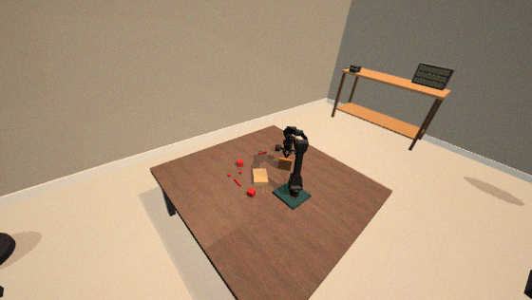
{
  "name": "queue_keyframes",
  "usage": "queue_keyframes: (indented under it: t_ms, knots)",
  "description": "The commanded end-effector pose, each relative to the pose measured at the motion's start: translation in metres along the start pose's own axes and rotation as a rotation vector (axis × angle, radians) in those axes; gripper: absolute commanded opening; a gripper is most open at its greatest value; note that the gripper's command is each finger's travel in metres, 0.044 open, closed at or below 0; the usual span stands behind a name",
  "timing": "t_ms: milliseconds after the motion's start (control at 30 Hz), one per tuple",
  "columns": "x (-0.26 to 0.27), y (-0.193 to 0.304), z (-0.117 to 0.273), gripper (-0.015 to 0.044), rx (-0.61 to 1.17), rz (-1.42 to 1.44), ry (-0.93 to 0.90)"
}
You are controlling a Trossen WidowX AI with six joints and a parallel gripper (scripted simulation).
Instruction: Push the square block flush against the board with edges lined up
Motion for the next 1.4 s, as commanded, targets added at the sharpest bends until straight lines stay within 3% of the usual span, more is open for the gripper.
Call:
queue_keyframes:
  t_ms: [0,867,1367]
  knots:
    - [-0.001,0.006,-0.002,0.0000,0.009,-0.004,-0.001]
    - [-0.007,0.037,-0.003,0.0000,0.011,-0.004,-0.001]
    - [-0.003,0.017,-0.002,0.0000,0.010,-0.004,-0.001]
Point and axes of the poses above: the point midway between the two fingers, 35 mm back from their tips, its own z axis back along the fingers, its own x axis across the jaws, y = z × x, the point moved 3 cm from there along z, back along the fingers, and after that the axes turned 11 degrees about -z, right-handed, at the moved point
